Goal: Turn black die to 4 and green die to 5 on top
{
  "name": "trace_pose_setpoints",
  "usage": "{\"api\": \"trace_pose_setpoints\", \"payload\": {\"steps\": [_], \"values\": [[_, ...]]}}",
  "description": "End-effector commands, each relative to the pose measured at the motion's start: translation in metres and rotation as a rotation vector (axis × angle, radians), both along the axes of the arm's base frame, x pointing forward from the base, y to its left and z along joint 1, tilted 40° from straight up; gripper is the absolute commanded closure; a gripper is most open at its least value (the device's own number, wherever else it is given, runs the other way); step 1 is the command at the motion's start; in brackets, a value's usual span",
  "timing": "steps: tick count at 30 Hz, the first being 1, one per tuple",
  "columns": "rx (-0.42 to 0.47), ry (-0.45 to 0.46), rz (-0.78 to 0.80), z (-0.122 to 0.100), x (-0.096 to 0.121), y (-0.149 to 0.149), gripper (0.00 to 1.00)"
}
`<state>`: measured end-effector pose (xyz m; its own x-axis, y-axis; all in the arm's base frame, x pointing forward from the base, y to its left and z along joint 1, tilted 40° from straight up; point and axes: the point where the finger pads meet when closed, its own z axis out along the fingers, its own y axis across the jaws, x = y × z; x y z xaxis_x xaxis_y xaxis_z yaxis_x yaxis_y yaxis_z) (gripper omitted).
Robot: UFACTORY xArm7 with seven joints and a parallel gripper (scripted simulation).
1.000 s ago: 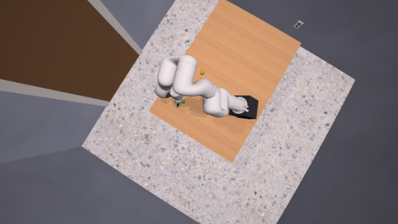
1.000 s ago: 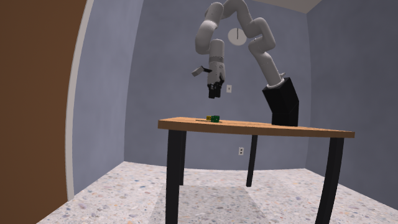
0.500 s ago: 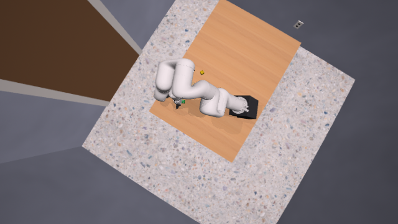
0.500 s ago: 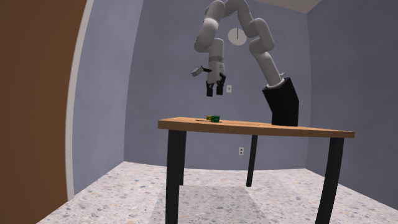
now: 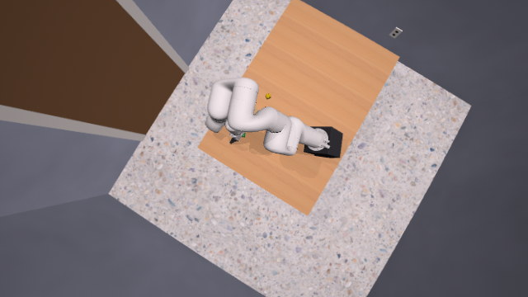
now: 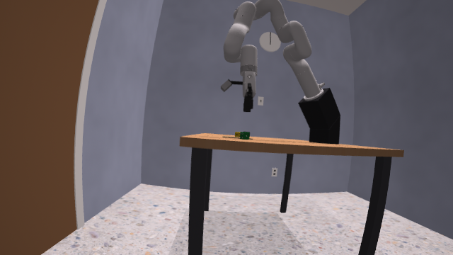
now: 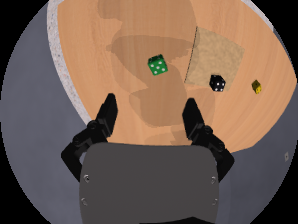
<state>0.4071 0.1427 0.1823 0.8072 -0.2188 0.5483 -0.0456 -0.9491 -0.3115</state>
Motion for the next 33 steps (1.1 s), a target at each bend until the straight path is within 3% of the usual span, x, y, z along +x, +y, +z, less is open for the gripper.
{"api": "trace_pose_setpoints", "payload": {"steps": [1,6,7,13,20,23,24,33], "values": [[0.093,0.042,-0.140,-0.003,-0.002,0.003,0.00],[0.149,0.065,-0.208,-0.004,-0.003,0.004,0.00],[0.228,0.096,-0.307,-0.007,-0.004,0.005,0.00],[0.330,0.137,-0.436,-0.009,-0.005,0.007,0.00],[0.510,0.207,-0.667,-0.012,-0.005,0.010,0.00],[0.524,0.212,-0.685,-0.013,-0.005,0.010,0.00],[0.597,0.240,-0.781,-0.014,-0.005,0.011,0.00],[0.792,0.309,-1.036,-0.016,-0.002,0.011,0.00]]}}
